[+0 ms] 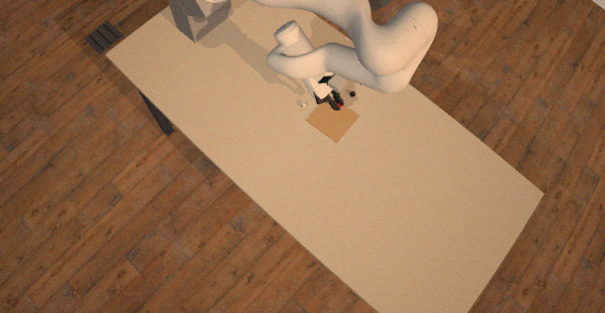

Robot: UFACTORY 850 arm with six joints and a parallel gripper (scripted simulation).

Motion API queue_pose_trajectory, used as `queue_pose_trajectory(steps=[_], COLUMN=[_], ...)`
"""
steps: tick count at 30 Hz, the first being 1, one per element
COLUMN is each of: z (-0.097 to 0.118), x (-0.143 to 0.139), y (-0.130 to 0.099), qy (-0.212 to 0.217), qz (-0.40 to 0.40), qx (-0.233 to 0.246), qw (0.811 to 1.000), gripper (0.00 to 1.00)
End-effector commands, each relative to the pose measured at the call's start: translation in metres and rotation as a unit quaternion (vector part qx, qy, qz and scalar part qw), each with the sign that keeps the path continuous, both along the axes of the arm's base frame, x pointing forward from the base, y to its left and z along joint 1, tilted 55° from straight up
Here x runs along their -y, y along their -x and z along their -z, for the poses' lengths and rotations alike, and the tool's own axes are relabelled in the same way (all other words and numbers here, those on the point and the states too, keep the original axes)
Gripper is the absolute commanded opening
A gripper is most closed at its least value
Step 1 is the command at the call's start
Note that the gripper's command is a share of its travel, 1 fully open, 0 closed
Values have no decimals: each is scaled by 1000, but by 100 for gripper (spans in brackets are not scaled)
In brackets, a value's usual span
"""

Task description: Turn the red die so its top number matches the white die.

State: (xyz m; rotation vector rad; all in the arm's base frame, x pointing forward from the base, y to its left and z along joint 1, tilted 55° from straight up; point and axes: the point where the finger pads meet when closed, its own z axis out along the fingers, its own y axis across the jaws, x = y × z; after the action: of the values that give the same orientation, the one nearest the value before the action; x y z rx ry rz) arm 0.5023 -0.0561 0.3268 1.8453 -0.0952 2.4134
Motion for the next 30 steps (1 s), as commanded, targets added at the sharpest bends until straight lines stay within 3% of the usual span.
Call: queue_pose_trajectory(steps=[1,16,30], z=[1,32,43], x=[0,6,8], y=[-2,-44,-61], qy=[0,0,0], qz=[0,0,0], qx=[0,0,0], qw=[1000,1000,1000], gripper=[11,11,11])
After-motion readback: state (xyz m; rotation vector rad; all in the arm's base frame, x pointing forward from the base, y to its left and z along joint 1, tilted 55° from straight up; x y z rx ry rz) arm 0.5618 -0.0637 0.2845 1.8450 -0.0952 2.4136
